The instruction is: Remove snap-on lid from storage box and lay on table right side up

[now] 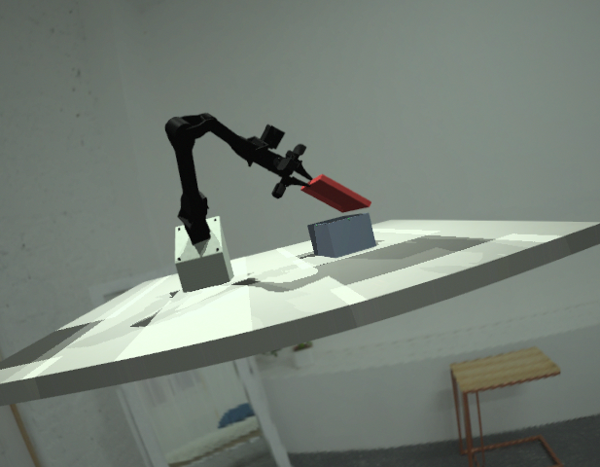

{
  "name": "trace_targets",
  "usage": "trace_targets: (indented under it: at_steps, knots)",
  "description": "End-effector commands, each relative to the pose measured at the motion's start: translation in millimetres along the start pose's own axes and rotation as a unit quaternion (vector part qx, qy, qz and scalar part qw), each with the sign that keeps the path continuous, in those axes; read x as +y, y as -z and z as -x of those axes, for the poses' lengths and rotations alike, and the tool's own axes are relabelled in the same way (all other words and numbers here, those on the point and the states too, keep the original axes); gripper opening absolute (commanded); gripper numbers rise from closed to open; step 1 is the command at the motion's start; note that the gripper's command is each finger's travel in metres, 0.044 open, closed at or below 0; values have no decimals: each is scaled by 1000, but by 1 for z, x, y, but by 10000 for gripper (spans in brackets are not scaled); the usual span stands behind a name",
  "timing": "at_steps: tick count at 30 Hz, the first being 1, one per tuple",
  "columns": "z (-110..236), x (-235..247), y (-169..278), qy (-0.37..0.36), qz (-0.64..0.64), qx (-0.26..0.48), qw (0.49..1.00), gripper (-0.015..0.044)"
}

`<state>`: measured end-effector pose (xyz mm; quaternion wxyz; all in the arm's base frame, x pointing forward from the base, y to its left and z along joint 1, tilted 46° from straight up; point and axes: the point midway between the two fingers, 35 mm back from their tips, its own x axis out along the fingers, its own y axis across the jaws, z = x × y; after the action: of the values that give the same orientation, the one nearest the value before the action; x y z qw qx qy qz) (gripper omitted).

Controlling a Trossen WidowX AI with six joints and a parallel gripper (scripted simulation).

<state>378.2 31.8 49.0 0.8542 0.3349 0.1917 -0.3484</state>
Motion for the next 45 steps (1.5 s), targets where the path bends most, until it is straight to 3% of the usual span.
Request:
trace_targets:
  at_steps: [1,45]
  knots:
    - [2,1,10,-4,-1,0,1000,0]
    - [10,-5,98,-4,-3,2,1000,0]
